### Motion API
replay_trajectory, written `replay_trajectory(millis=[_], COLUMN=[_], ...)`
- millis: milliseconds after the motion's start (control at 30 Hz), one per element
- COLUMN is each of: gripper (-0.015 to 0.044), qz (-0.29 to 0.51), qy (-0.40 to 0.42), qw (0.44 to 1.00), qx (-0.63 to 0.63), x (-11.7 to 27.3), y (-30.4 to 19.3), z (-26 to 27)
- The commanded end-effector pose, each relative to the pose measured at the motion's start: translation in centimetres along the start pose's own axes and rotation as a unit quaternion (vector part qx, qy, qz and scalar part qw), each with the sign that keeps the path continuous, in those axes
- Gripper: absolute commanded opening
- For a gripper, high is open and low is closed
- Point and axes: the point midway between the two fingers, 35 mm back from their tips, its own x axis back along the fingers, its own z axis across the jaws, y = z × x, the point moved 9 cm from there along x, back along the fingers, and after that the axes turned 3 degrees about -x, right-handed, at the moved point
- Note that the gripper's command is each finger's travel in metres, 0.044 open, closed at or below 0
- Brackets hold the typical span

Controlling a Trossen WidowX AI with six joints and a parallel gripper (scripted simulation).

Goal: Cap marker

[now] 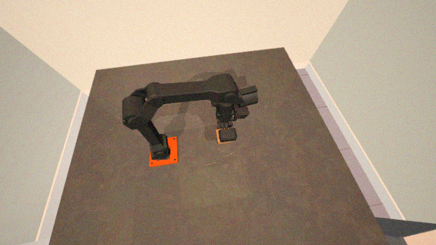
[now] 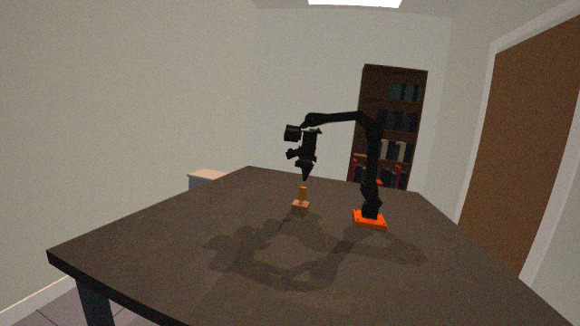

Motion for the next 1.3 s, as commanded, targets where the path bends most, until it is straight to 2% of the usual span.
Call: replay_trajectory(millis=[0,900,1167,1267], gripper=[0.0,0.0,0.0,0.0], qz=[-0.001,-0.001,-0.007,-0.007], qy=[0.001,0.001,0.003,0.003], qw=[1.0,1.0,1.0,1.0], qx=[0.005,0.005,0.003,0.003], x=[-0.3,-3.9,-3.1,-0.5], y=[0.0,0.1,0.2,0.5], z=[0.0,0.1,0.1,0.1])
